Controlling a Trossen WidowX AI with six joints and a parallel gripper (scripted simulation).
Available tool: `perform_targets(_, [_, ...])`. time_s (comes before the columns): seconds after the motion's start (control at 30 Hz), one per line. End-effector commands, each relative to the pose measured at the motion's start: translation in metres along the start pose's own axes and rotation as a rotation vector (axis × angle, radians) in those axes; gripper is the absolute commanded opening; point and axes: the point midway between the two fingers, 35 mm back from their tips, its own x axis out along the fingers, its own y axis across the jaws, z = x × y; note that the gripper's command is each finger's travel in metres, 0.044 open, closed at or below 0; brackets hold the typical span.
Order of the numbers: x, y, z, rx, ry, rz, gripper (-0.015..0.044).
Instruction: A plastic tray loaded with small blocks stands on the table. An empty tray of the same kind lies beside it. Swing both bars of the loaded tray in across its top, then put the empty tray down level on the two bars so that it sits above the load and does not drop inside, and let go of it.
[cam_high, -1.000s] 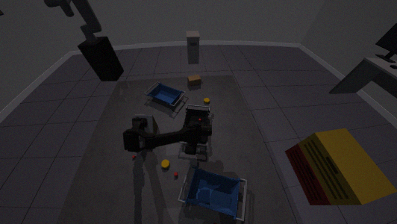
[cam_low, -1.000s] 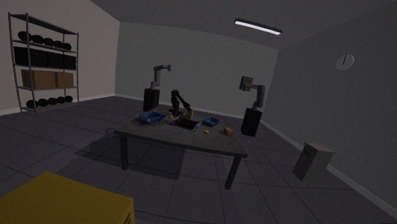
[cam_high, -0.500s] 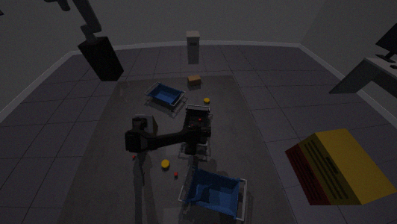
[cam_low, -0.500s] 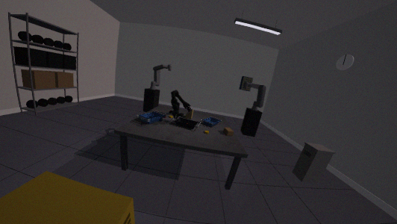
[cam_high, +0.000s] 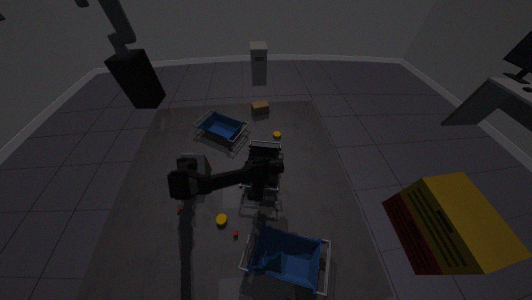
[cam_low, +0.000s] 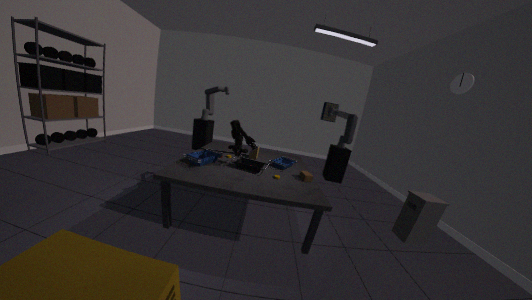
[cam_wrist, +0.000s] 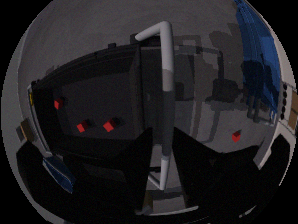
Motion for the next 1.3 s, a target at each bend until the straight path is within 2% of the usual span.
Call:
perform_targets(0.0, [0.0, 0.021, 0.0, -0.01, 0.005, 0.019, 0.0086])
perform_targets(0.43, [0.021, 0.055, 0.0, -0.009, 0.005, 0.02, 0.0086])
perform_targets(0.77, [-0.024, 0.049, 0.001, -0.01, 0.005, 0.022, 0.0086])
perform_targets(1.27, [-0.018, 0.052, 0.001, -0.02, 0.006, 0.021, 0.0086])
